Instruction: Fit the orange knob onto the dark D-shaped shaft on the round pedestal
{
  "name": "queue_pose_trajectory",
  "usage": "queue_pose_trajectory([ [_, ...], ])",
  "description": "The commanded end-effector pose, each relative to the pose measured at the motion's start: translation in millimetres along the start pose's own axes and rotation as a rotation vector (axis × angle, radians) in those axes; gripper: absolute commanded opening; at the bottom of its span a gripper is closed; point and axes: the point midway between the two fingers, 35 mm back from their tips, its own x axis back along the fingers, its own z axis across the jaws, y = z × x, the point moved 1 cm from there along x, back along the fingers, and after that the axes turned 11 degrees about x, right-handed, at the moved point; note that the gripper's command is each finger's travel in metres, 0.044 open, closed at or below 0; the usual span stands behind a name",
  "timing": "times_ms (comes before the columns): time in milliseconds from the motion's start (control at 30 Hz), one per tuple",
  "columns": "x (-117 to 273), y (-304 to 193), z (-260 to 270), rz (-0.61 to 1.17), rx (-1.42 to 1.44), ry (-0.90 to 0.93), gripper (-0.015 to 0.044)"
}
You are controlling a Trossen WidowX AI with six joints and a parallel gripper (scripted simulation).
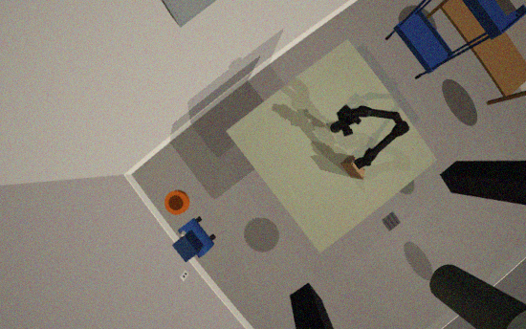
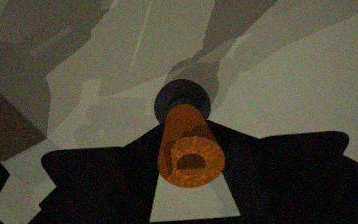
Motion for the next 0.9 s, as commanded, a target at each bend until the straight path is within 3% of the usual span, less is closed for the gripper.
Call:
queue_pose_trajectory([
  [0, -1.2, -0.3, -0.4, 0.002, 0.018, -0.004, 0.0],
  [567, 2.2, 0.0, -0.9, 0.002, 0.018, -0.004, 0.0],
  [867, 0.7, -0.3, -0.4, 0.003, 0.227, -0.003, 0.0],
])
